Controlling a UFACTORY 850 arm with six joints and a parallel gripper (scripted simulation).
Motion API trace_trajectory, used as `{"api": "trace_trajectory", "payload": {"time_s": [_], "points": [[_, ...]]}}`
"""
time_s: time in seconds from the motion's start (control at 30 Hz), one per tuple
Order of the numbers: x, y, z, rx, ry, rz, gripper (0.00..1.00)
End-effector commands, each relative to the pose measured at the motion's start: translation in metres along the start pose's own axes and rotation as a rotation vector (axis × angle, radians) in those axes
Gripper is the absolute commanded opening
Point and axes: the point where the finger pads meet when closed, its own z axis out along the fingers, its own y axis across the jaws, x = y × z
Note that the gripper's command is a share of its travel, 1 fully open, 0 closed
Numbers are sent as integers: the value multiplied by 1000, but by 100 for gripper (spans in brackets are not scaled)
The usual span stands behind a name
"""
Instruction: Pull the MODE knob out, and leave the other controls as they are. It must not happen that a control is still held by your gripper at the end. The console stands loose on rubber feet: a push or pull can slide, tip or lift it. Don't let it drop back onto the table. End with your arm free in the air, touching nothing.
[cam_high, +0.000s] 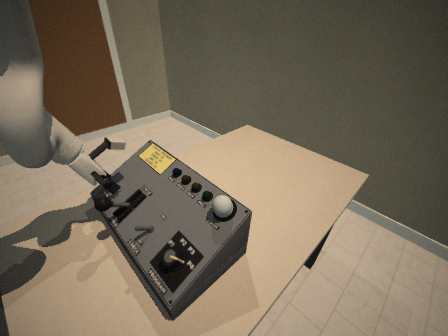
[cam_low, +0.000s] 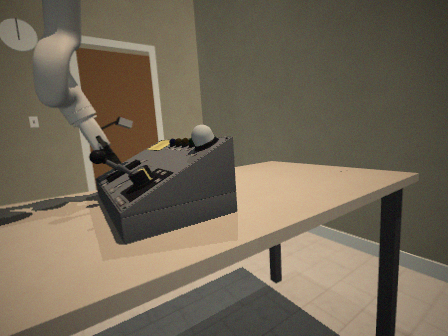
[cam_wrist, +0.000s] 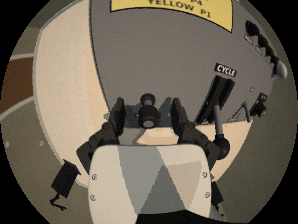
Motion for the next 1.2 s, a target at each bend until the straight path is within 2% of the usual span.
{"api": "trace_trajectory", "payload": {"time_s": [0.0,0.23,0.27,1.17], "points": [[1,0,0,1,1,1,76],[1,0,0,1,1,1,76],[1,0,0,1,1,1,0],[1,0,0,1,1,1,0]]}}
